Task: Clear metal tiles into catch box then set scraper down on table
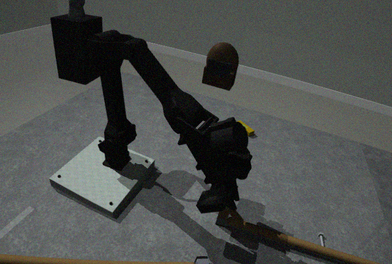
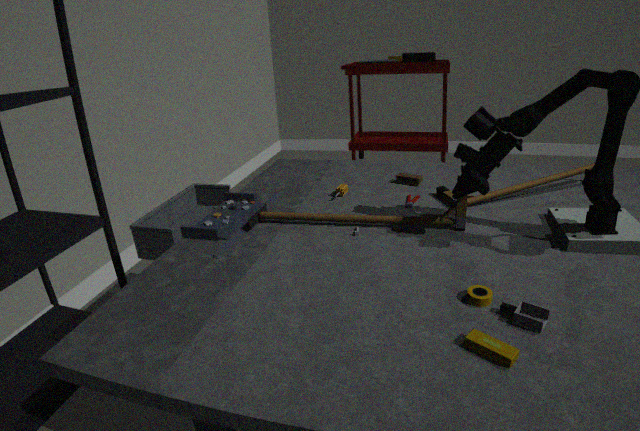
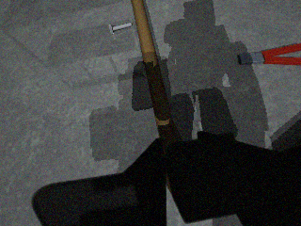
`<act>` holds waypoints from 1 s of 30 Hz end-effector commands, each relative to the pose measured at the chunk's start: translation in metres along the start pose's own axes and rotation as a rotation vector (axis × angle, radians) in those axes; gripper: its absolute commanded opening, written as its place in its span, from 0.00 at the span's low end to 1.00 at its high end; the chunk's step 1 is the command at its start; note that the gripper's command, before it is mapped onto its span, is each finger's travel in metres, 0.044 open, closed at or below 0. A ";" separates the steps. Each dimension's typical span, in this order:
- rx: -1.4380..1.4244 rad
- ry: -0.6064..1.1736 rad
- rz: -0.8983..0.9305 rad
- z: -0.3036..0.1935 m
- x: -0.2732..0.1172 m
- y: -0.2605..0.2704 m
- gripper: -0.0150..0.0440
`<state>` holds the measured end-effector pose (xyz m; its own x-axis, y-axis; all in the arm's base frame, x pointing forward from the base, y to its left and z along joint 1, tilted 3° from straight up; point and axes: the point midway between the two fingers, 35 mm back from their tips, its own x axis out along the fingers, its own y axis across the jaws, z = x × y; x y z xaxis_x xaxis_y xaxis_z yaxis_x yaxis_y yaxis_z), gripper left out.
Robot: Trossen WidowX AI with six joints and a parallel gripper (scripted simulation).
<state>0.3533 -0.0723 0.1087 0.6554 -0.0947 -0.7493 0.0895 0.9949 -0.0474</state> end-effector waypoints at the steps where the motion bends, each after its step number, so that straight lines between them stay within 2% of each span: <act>1: 0.006 -0.004 0.004 -0.001 -0.002 0.006 0.25; 30: 0.009 -0.003 0.003 -0.018 -0.018 0.021 0.25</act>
<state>0.3344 -0.0497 0.1069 0.6502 -0.0967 -0.7536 0.0965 0.9943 -0.0443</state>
